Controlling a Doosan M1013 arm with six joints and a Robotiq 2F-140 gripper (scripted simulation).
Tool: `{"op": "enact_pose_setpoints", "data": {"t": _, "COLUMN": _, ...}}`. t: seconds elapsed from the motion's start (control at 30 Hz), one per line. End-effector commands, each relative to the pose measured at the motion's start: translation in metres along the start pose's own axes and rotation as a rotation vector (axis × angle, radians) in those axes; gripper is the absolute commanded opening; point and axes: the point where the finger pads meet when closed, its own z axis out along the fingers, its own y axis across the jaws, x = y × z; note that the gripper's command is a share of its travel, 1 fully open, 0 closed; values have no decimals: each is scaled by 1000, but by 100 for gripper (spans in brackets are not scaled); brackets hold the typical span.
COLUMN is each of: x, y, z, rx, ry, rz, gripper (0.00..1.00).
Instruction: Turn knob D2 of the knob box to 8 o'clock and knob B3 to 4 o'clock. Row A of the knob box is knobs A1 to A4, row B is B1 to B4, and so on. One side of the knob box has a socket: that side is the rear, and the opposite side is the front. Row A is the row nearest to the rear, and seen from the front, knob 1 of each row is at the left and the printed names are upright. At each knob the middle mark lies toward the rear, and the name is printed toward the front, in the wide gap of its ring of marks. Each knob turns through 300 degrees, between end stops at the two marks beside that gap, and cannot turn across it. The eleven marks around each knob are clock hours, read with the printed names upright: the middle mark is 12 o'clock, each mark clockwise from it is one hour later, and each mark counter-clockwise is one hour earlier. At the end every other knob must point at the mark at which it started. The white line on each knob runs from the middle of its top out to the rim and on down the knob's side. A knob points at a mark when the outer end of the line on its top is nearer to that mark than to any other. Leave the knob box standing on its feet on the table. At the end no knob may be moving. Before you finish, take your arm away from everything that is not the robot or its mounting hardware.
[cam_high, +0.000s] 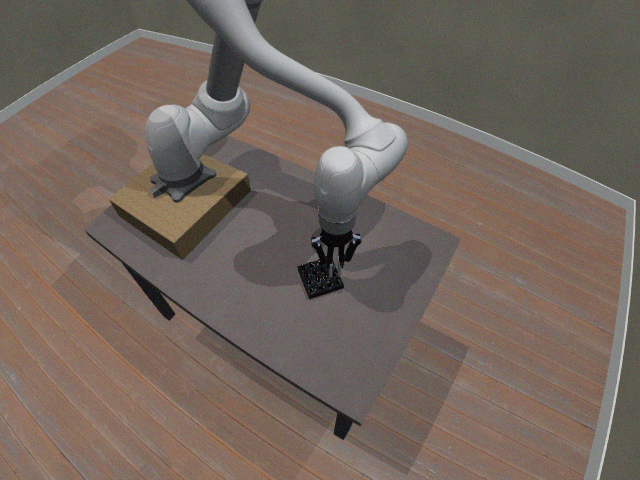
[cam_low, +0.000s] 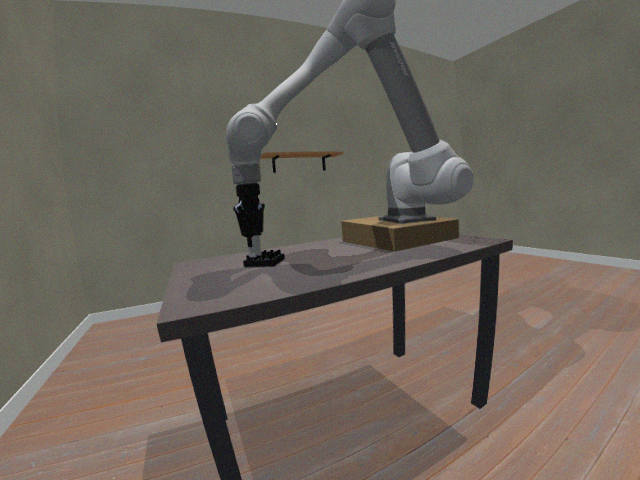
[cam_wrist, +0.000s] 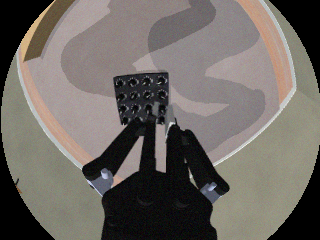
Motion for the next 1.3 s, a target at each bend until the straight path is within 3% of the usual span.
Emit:
{"op": "enact_pose_setpoints", "data": {"t": 0.0, "x": 0, "y": 0, "z": -8, "rx": 0, "ry": 0, "rz": 0, "gripper": 12}}
{"op": "enact_pose_setpoints", "data": {"t": 0.4, "x": 0, "y": 0, "z": -32, "rx": 0, "ry": 0, "rz": 0, "gripper": 12}}
{"op": "enact_pose_setpoints", "data": {"t": 0.9, "x": 0, "y": 0, "z": -33, "rx": 0, "ry": 0, "rz": 0, "gripper": 12}}
{"op": "enact_pose_setpoints", "data": {"t": 0.93, "x": 0, "y": 0, "z": -33, "rx": 0, "ry": 0, "rz": 0, "gripper": 100}}
{"op": "enact_pose_setpoints", "data": {"t": 1.27, "x": 0, "y": 0, "z": -48, "rx": 0, "ry": 0, "rz": 0, "gripper": 100}}
